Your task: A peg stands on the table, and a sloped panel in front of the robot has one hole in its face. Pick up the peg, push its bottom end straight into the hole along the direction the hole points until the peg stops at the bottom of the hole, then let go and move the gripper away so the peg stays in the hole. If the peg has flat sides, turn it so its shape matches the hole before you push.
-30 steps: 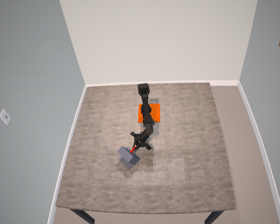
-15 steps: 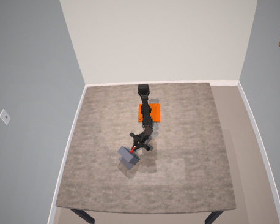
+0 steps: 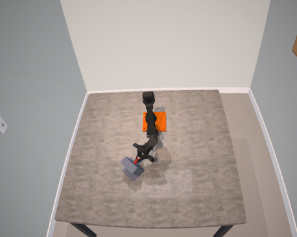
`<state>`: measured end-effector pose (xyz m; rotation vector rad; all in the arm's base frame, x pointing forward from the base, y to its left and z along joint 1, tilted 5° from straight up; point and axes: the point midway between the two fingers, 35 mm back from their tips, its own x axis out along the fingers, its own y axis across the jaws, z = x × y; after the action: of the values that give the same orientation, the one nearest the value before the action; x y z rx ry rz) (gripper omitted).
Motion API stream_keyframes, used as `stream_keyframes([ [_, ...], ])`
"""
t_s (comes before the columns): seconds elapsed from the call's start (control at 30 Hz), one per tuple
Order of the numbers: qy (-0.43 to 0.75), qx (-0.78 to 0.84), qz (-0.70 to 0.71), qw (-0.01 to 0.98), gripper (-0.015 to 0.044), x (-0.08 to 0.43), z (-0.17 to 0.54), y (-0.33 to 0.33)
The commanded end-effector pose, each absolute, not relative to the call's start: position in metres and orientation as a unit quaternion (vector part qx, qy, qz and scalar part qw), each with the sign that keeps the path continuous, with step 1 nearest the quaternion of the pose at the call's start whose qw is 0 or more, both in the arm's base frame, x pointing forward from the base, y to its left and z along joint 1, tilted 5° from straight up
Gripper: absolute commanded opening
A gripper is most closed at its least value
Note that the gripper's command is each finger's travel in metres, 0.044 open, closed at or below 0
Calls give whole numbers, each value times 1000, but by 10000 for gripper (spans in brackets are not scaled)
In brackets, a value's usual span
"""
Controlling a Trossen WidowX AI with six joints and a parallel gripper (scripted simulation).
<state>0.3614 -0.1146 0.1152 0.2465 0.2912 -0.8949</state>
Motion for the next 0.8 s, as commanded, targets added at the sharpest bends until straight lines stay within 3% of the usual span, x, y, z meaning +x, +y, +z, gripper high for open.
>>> stream_keyframes([
  [0.0,140,119,-430,884,0,361,115,-114],
  [0.17,140,119,-430,884,0,361,115,-114],
  [0.7,140,119,-430,884,420,360,116,-112],
  [0.77,141,119,-430,884,440,359,117,-110],
])
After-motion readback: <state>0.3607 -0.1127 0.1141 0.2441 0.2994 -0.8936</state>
